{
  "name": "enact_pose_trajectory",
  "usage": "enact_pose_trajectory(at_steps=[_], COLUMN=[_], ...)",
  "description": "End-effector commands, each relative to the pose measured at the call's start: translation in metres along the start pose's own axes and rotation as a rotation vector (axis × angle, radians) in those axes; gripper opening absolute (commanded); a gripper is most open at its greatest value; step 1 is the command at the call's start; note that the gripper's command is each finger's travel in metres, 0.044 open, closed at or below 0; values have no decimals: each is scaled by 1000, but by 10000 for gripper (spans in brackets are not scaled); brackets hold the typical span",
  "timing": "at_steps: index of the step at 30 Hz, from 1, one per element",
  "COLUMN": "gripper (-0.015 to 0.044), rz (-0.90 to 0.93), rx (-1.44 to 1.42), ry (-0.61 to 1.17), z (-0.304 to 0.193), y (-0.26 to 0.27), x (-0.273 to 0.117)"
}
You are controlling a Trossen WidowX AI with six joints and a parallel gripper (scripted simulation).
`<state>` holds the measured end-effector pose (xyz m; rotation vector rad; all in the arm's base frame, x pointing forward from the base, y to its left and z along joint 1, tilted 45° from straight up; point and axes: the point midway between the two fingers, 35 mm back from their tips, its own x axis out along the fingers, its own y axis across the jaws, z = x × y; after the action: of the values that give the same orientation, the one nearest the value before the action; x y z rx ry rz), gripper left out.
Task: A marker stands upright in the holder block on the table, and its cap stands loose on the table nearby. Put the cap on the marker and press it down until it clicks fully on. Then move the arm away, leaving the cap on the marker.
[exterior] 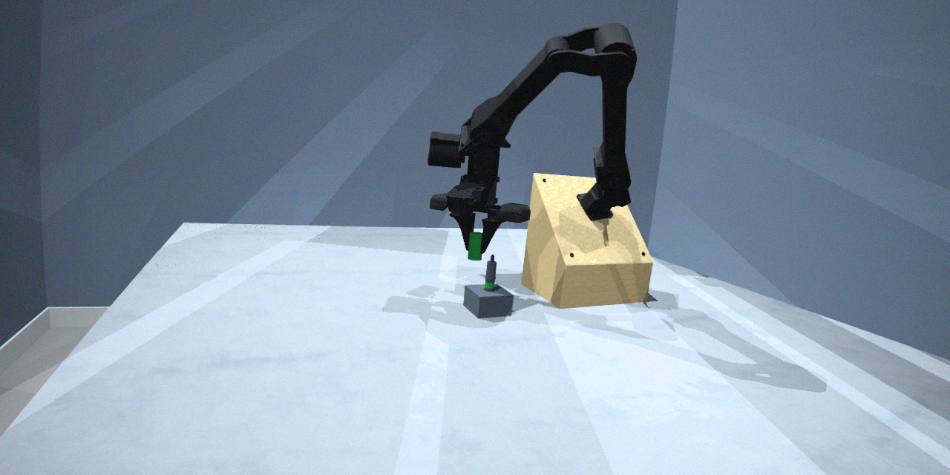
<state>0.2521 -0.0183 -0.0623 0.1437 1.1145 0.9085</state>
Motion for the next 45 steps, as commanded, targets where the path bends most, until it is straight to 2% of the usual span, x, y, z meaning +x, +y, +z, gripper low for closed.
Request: enact_pose_trajectory(at_steps=[1,31,45], gripper=[0,0,0], rz=[-9,-5,-5], rx=[-5,-5,-5], ry=[-1,-4,-4], z=[13,79,80], y=[4,68,70], x=[-9,-53,-45])
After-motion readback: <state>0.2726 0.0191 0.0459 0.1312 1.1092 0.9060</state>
